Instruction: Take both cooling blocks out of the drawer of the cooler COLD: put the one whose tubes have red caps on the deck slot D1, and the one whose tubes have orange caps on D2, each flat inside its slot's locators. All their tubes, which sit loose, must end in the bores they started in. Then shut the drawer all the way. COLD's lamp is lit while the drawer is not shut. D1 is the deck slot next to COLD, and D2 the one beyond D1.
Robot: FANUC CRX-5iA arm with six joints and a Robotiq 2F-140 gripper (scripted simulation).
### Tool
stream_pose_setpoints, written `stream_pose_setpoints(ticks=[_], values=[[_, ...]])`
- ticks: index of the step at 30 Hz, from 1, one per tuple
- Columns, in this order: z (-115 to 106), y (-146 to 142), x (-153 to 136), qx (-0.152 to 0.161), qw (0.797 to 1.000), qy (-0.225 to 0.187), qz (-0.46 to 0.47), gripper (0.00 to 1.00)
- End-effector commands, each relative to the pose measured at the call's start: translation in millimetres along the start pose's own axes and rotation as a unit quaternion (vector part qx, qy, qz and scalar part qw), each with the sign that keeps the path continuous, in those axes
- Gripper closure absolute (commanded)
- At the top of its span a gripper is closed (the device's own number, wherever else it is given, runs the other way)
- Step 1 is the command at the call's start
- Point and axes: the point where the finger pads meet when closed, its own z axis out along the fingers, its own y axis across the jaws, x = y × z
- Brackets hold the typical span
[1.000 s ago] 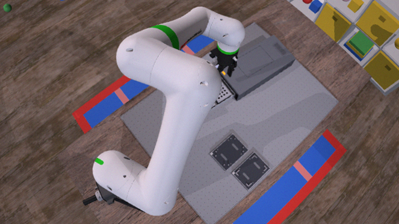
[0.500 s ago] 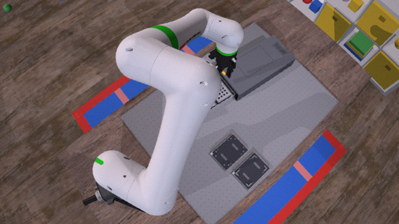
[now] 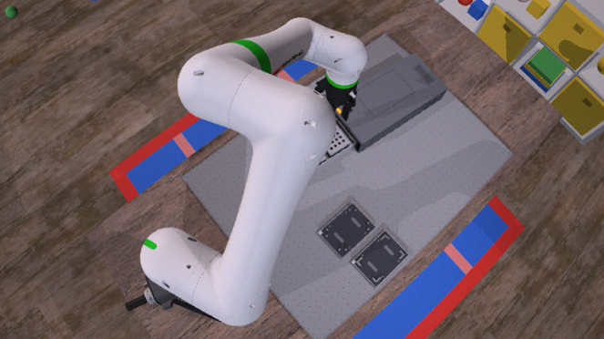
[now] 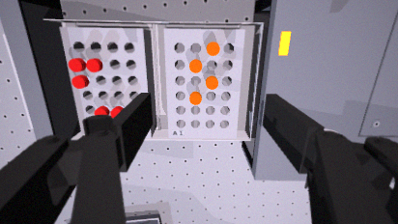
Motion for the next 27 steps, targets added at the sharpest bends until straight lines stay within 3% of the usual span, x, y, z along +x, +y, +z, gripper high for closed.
stream_pose_setpoints(ticks=[1, 27], values=[[2, 0, 0, -0.001, 1.0, 0.0, 0.0, 0.34], [34, -1, 0, -0.001, 1.0, 0.0, 0.0, 0.34]])
